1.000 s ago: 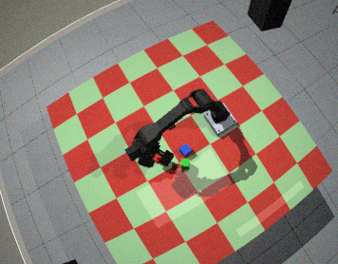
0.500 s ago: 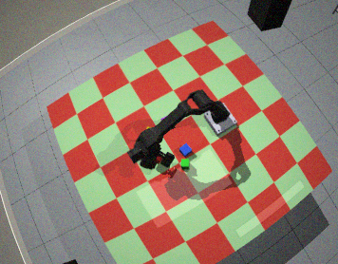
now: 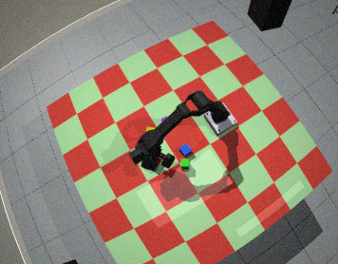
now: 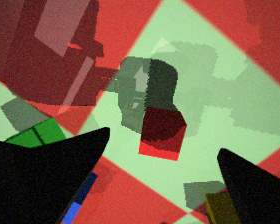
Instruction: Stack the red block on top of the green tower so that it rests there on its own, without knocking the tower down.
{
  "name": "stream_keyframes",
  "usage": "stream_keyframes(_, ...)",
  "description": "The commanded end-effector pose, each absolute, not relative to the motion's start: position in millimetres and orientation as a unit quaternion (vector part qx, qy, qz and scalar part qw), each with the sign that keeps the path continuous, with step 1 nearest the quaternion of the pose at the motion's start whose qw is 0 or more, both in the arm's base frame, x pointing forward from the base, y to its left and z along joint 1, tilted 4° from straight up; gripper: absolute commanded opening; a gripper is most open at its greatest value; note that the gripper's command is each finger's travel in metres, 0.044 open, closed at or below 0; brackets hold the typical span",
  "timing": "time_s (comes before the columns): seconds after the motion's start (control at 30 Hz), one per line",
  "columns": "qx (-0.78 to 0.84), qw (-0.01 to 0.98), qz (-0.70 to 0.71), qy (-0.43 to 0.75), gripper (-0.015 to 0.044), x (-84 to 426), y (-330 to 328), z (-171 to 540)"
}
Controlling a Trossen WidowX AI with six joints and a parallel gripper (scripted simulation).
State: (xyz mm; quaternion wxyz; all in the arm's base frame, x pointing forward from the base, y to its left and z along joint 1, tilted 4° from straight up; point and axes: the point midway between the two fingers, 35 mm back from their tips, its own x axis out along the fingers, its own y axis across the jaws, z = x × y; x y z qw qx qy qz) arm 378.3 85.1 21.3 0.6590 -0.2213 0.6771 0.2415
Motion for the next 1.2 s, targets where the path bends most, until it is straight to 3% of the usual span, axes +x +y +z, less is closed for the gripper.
stream_keyframes(0.0,-0.223,0.656,0.242,0.679,0.044,376.4,84.4,12.5)
stream_keyframes(1.13,-0.223,0.656,0.242,0.679,0.044,374.4,84.6,-13.6)
stream_keyframes(1.17,-0.223,0.656,0.242,0.679,0.0414,374.4,84.6,-13.6)
